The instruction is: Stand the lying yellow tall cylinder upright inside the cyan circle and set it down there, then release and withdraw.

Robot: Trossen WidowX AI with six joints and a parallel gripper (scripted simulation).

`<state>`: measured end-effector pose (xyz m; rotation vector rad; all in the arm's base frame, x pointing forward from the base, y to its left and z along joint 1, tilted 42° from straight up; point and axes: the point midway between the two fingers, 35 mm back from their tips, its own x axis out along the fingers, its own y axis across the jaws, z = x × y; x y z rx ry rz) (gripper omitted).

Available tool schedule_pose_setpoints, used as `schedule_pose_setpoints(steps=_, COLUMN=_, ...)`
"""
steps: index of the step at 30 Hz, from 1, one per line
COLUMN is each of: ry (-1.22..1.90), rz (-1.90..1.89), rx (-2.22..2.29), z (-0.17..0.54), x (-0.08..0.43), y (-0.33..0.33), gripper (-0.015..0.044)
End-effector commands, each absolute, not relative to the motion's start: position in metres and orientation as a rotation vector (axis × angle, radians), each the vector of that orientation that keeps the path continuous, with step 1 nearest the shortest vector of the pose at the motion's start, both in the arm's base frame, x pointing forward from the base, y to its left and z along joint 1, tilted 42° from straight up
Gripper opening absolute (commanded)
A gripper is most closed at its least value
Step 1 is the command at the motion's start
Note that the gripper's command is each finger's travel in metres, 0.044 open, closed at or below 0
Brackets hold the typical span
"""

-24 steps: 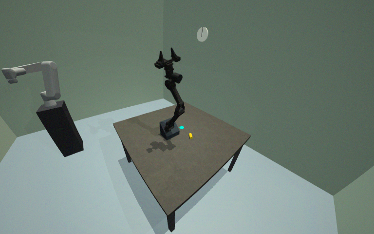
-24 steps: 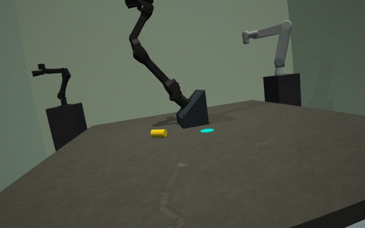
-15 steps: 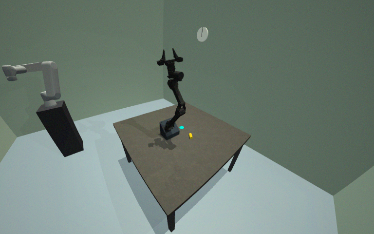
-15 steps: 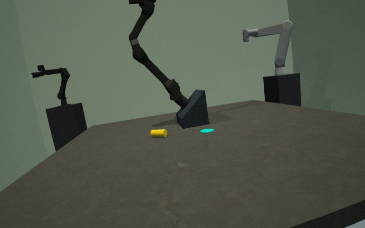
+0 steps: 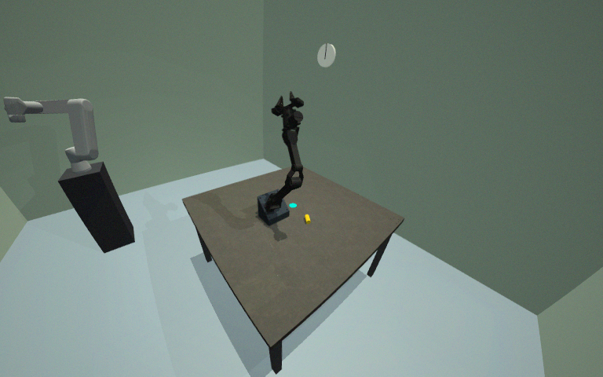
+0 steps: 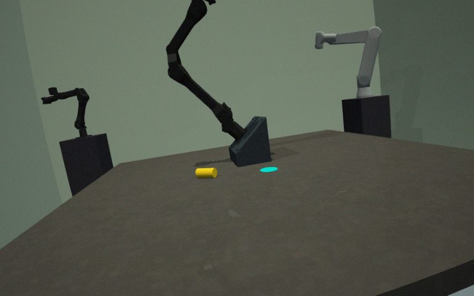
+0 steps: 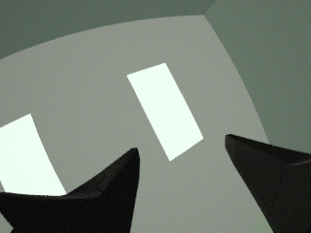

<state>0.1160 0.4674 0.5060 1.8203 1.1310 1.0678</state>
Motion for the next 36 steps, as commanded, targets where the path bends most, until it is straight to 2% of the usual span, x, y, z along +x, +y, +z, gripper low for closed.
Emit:
schedule_pose_setpoints(steps=1, ry=0.948, rz=0.936, rx=1.644, z=0.471, x=0.162, y=0.455, gripper=0.0309)
schedule_pose_setpoints(steps=10, ry=0.669, rz=0.609, rx=1.123, z=0.385, x=0.260, y=0.397, gripper=0.0309)
schedule_pose_setpoints(steps=19, ry=0.600, rz=0.302, rx=0.540, z=0.304, x=0.325, y=0.301, gripper=0.0309)
schedule_pose_setpoints(steps=27, ry=0.697, rz=0.086, rx=0.011, z=0.244, x=0.346, y=0.198, gripper=0.0309)
schedule_pose_setpoints(steps=36, ry=0.965, rz=-0.045, rx=-0.558, z=0.192, x=0.327, y=0.081, gripper=0.0309)
